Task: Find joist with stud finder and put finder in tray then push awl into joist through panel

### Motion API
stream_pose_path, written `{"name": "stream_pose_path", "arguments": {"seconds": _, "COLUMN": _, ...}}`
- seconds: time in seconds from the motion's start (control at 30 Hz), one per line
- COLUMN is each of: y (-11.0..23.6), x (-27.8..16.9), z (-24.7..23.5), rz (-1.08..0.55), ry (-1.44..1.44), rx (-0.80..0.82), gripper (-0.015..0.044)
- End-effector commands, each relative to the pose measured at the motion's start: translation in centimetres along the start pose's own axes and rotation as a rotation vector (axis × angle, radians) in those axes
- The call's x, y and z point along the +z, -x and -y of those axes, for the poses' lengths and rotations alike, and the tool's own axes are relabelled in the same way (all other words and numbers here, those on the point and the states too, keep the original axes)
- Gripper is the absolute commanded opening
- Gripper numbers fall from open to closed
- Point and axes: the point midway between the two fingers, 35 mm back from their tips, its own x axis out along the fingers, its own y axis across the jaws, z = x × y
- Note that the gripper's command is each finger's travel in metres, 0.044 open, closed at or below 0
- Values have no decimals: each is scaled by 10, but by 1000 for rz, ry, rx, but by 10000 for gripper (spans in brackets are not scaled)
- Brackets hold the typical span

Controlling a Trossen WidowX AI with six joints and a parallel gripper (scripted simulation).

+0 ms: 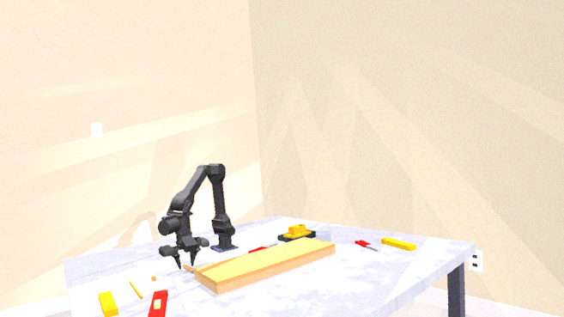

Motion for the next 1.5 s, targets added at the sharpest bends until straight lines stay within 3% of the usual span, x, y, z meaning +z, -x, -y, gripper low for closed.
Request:
{"name": "stream_pose_path", "arguments": {"seconds": 0.0, "y": 0, "x": 0, "z": 1, "rz": -1, "ry": -3, "rx": -4, "gripper": 125}}
{"name": "stream_pose_path", "arguments": {"seconds": 0.07, "y": 0, "x": 0, "z": 1, "rz": -1, "ry": -3, "rx": -4, "gripper": 72}}
{"name": "stream_pose_path", "arguments": {"seconds": 0.33, "y": 1, "x": 0, "z": 1, "rz": -1, "ry": -3, "rx": -4, "gripper": 0}}
{"name": "stream_pose_path", "arguments": {"seconds": 1.13, "y": 119, "x": -8, "z": 1, "rz": -2, "ry": -3, "rx": -5, "gripper": 0}}
{"name": "stream_pose_path", "arguments": {"seconds": 1.47, "y": 122, "x": 0, "z": 4, "rz": 65, "ry": -161, "rx": -22, "gripper": 0}}
